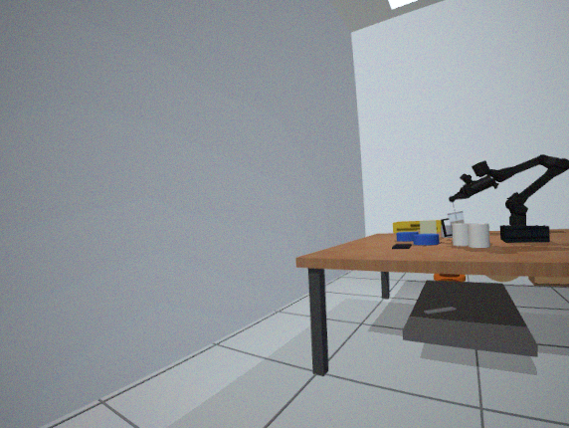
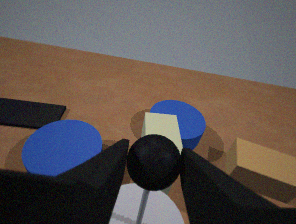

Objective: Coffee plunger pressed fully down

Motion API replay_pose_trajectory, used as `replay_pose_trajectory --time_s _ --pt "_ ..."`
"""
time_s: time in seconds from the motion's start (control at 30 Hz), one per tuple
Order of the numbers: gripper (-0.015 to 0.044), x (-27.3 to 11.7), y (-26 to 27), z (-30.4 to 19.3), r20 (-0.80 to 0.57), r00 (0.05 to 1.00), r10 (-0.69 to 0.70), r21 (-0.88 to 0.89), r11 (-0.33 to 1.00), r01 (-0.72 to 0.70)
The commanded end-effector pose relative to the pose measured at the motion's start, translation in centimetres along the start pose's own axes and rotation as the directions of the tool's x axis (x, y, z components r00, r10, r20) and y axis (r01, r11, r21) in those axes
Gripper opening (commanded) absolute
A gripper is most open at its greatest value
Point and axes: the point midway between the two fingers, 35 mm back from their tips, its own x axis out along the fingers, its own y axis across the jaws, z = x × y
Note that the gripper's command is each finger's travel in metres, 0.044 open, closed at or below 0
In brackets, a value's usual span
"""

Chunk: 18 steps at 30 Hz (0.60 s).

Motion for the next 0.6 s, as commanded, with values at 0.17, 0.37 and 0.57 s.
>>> replay_pose_trajectory --time_s 0.17,0.37,0.57 --pt "0.0122 1.29 -0.03 -3.6 -0.118 0.993 -0.001 -0.013 1.0 0.0" --pt "0.0122 1.5 -0.05 -3.44 -0.118 0.993 -0.001 -0.013 1.0 0.0" --pt "0.0122 1.69 -0.05 -3.29 -0.118 0.993 -0.001 -0.012 1.0 0.0"
